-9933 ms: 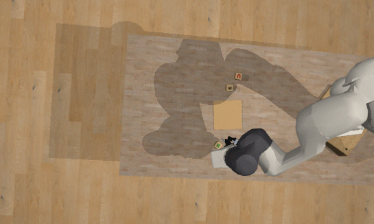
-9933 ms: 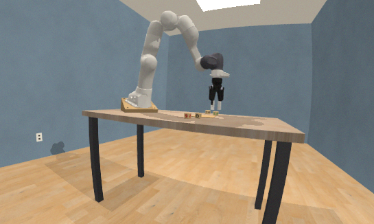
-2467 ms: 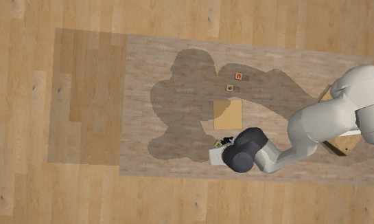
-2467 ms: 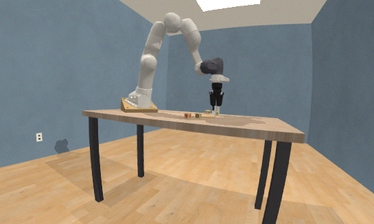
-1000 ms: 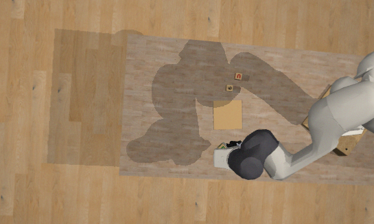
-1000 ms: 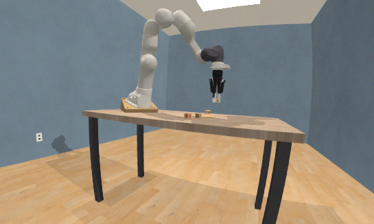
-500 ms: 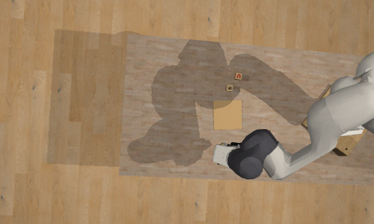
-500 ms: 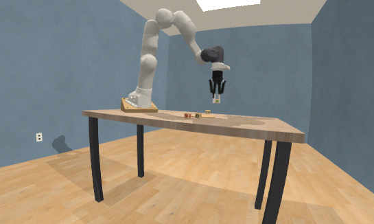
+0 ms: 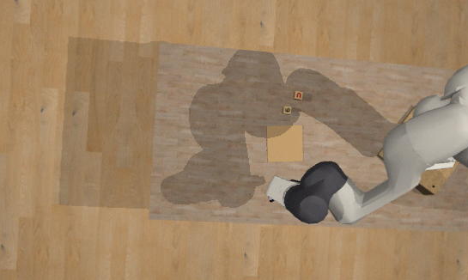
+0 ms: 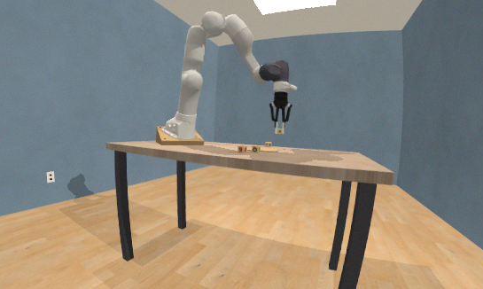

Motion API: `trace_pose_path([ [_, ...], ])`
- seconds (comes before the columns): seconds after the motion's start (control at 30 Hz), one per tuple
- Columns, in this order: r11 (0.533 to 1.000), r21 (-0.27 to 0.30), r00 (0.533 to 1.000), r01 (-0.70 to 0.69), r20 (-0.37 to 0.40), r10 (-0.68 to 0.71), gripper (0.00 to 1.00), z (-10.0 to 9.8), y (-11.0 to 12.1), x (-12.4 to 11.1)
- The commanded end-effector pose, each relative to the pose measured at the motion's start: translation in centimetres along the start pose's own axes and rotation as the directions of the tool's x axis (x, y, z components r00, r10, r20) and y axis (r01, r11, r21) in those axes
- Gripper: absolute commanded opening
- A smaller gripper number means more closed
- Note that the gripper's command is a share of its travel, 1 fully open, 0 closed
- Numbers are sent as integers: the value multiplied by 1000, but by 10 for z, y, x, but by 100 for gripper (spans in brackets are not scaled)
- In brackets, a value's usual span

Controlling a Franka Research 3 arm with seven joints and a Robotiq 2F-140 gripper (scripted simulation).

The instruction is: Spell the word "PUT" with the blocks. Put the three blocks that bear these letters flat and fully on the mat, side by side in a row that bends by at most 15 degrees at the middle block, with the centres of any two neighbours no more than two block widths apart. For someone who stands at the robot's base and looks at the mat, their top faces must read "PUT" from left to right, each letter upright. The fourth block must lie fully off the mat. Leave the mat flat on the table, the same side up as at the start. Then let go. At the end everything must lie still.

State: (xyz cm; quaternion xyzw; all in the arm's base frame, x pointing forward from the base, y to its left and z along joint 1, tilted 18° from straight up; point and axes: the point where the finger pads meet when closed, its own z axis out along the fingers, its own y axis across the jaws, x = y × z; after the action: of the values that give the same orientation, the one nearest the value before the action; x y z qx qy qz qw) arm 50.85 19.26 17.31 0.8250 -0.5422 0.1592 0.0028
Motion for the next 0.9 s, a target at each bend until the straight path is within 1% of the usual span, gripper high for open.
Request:
trace_pose_path([
  [0.0, 990, 2, 990, -139, -1, 139, 16, 3, 0, 0],
  [0.33, 961, 2, 961, -277, -1, 277, 16, 6, 0, 0],
  [0.4, 961, 2, 961, -277, -1, 277, 16, 6, 0, 0],
  [0.43, 949, 2, 949, -314, -1, 314, 16, 7, 0, 0],
  [0.87, 875, 2, 875, -484, 0, 484, 16, 11, 0, 0],
])
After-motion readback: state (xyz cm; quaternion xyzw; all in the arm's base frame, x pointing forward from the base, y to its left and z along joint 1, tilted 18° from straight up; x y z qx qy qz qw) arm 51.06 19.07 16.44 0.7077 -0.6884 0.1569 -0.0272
